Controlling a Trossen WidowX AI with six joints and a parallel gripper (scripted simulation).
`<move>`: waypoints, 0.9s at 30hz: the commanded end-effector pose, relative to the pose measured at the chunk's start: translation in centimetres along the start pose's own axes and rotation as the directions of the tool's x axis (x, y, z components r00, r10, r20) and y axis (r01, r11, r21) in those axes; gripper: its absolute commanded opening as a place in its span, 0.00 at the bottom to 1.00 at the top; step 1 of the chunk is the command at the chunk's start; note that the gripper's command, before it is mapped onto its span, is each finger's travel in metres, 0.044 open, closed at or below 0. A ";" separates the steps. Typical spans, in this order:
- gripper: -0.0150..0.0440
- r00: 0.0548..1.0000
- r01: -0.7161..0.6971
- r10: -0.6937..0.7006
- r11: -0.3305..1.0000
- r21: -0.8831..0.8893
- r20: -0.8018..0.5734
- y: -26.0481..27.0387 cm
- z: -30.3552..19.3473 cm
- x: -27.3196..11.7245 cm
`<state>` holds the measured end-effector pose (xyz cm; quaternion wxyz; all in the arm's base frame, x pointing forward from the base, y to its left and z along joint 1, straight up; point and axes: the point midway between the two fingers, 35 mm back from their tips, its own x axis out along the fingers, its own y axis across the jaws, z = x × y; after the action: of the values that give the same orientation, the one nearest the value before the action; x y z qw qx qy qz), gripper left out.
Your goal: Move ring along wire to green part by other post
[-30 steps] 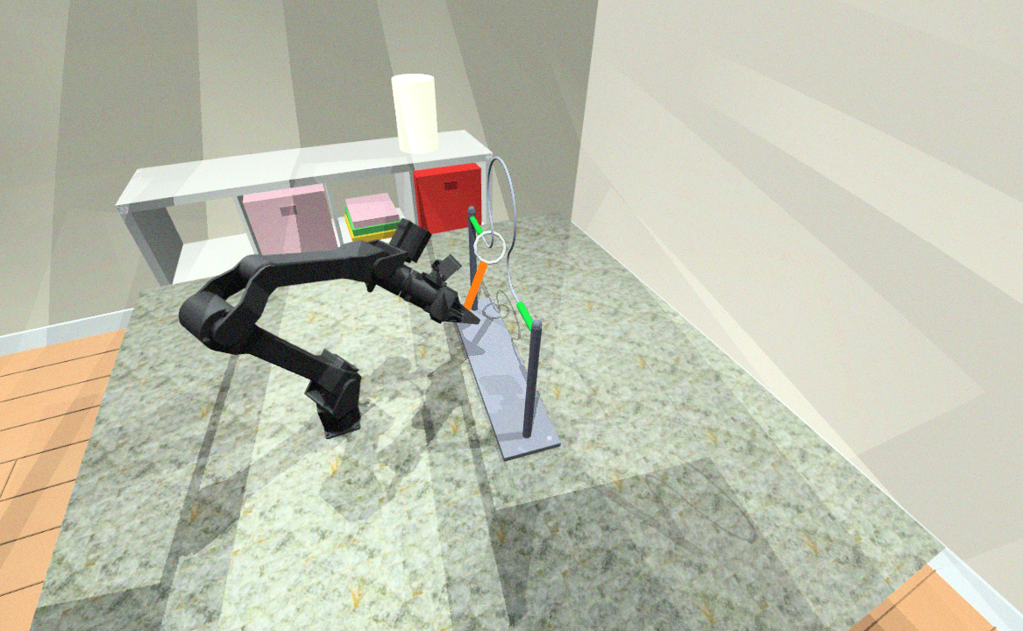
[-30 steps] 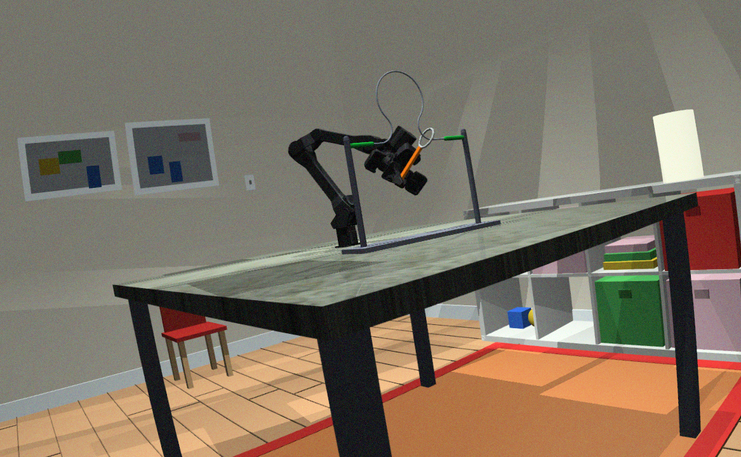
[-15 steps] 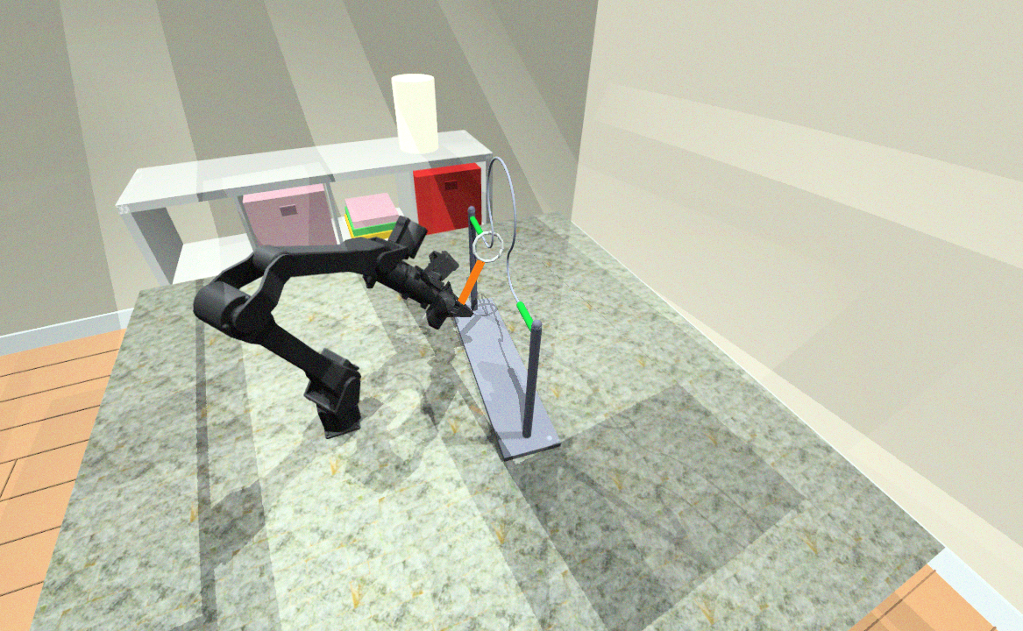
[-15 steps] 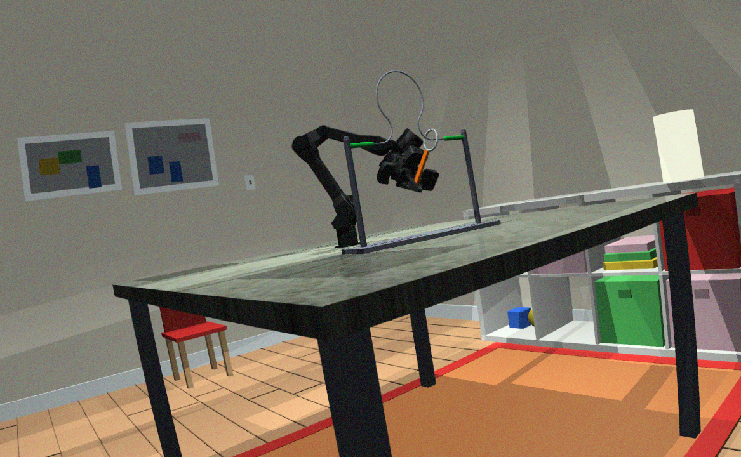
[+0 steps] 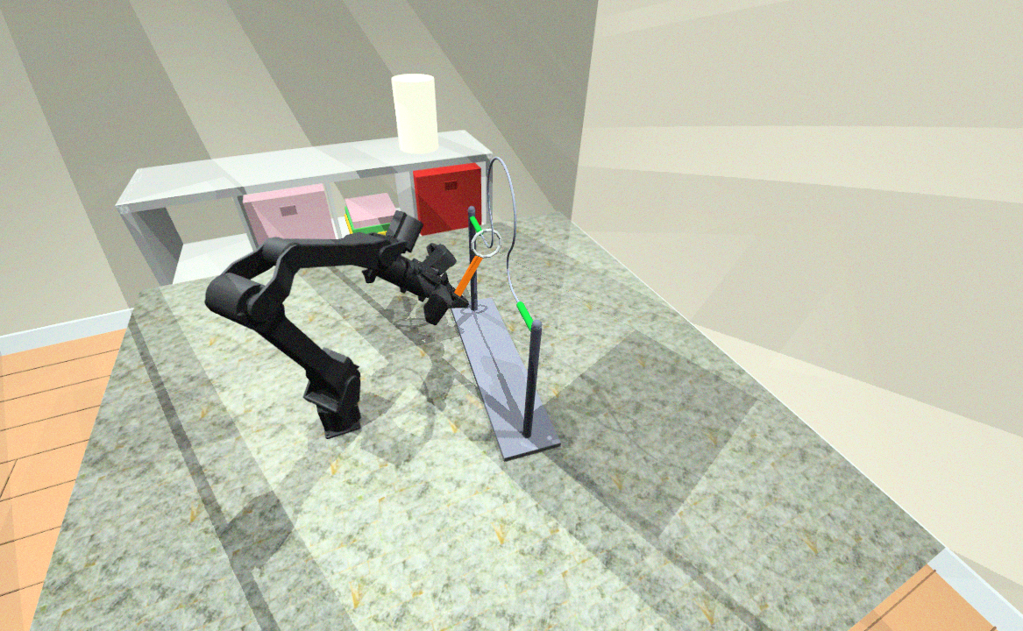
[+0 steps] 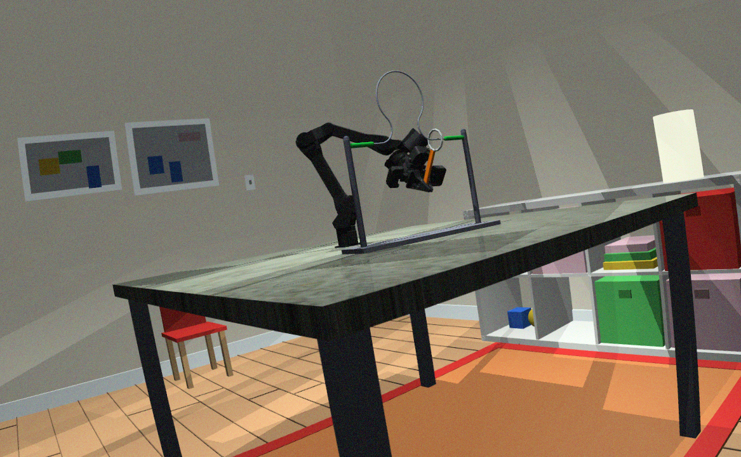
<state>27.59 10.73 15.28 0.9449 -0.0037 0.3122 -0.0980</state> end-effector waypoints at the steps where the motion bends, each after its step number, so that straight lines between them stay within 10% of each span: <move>1: 0.00 1.000 -0.015 0.015 1.000 0.024 0.004 0.7 0.2 -0.1; 27: 0.00 1.000 -0.004 0.003 0.999 0.043 0.026 3.6 0.2 -0.4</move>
<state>27.94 14.12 15.27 0.9480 0.0136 0.3022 -0.0990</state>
